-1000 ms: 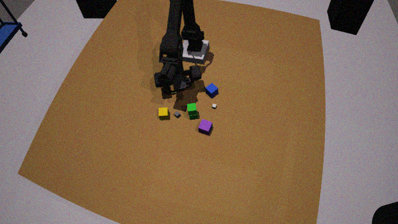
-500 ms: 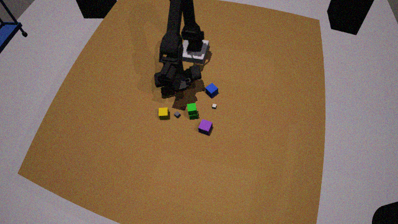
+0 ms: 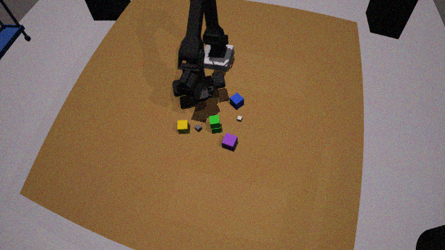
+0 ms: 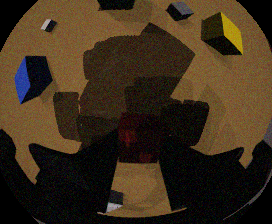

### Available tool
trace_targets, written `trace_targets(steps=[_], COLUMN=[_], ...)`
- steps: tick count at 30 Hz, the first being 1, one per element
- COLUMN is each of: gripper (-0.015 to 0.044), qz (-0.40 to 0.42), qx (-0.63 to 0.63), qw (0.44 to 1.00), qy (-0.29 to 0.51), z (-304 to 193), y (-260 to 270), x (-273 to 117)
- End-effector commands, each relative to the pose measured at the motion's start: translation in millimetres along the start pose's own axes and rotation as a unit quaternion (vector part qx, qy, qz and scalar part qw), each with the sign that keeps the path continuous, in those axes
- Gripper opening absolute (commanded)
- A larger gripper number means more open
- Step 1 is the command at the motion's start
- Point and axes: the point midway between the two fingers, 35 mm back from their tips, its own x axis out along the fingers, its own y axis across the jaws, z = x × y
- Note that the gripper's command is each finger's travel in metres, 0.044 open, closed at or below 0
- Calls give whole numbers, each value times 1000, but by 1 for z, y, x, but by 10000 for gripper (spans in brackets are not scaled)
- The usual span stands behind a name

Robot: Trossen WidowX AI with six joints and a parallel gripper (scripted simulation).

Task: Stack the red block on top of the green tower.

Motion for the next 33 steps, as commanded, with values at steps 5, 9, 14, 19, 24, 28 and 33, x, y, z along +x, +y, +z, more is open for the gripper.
trace_targets(steps=[5, 9, 14, 19, 24, 28, 33], gripper=[0, 0, 0, 0, 0, 0, 0], qz=[-2, -2, -2, -2, -2, -2, -2], qx=[-1, -1, -1, -1, -1, -1, -1], qw=[1000, 1000, 1000, 1000, 1000, 1000, 1000], qy=[-8, -8, -8, -8, -8, -7, -8], z=[3, 2, 2, 2, 1, 2, 14], y=[-1, -1, -1, -1, -1, -1, -1], x=[-35, -57, -82, -104, -114, -113, -116])
